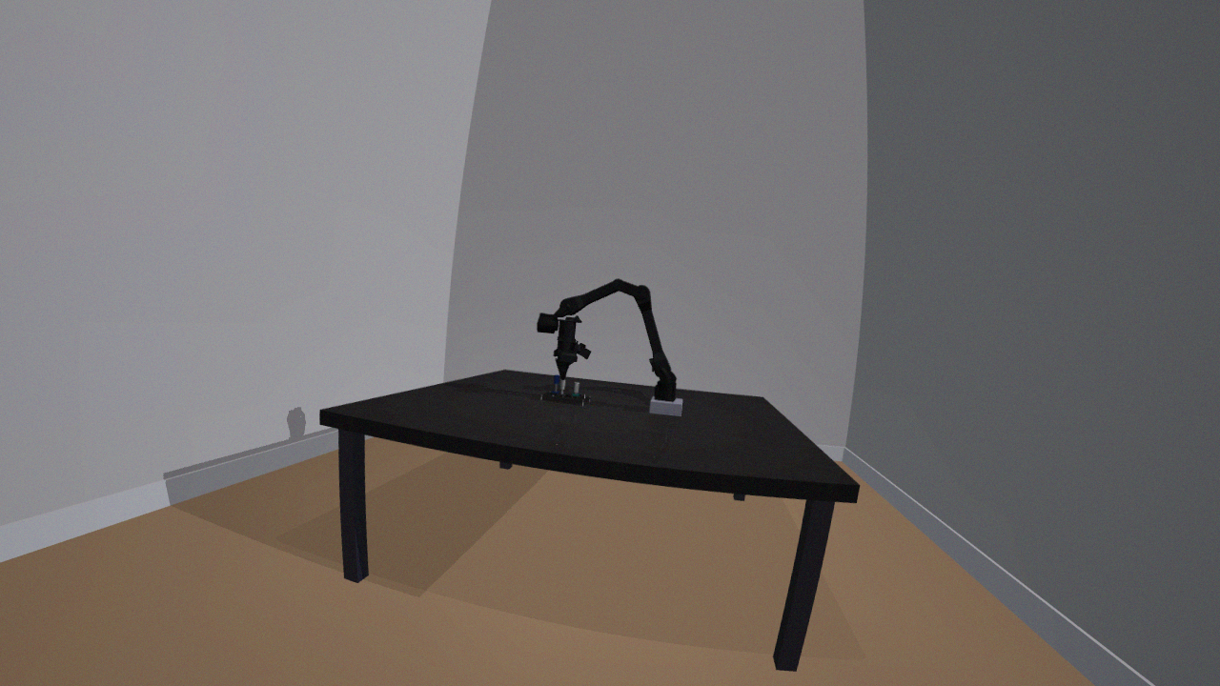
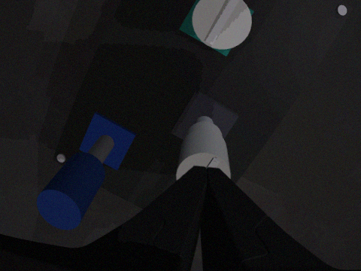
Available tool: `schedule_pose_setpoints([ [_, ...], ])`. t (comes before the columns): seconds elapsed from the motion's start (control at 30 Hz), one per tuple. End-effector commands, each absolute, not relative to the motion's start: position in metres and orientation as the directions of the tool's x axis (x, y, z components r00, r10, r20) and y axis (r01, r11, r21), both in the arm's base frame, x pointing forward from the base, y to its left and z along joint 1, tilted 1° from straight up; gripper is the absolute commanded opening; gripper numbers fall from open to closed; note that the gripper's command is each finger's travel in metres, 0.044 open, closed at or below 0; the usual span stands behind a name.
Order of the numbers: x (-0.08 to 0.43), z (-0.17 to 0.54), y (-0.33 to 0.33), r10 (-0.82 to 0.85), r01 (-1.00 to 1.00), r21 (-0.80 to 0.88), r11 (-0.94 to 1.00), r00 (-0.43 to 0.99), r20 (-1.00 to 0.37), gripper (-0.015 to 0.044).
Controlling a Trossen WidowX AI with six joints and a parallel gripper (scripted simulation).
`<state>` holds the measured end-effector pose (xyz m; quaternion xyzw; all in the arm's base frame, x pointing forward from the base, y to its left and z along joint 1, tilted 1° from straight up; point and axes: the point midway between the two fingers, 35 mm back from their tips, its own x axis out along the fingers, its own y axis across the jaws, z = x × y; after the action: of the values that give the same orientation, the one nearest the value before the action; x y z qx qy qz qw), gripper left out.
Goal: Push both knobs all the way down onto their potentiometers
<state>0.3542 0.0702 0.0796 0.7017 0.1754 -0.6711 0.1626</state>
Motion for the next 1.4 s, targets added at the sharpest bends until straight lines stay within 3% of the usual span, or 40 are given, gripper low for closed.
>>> schedule_pose_setpoints([
  [0.0,0.3541,0.0779,0.0698,0.024,0.46,-0.005,-0.888,0.034,-0.999,0.0],
  [1.37,0.3542,0.0734,0.0699,0.024,0.46,-0.005,-0.888,0.034,-0.999,0.0],
])
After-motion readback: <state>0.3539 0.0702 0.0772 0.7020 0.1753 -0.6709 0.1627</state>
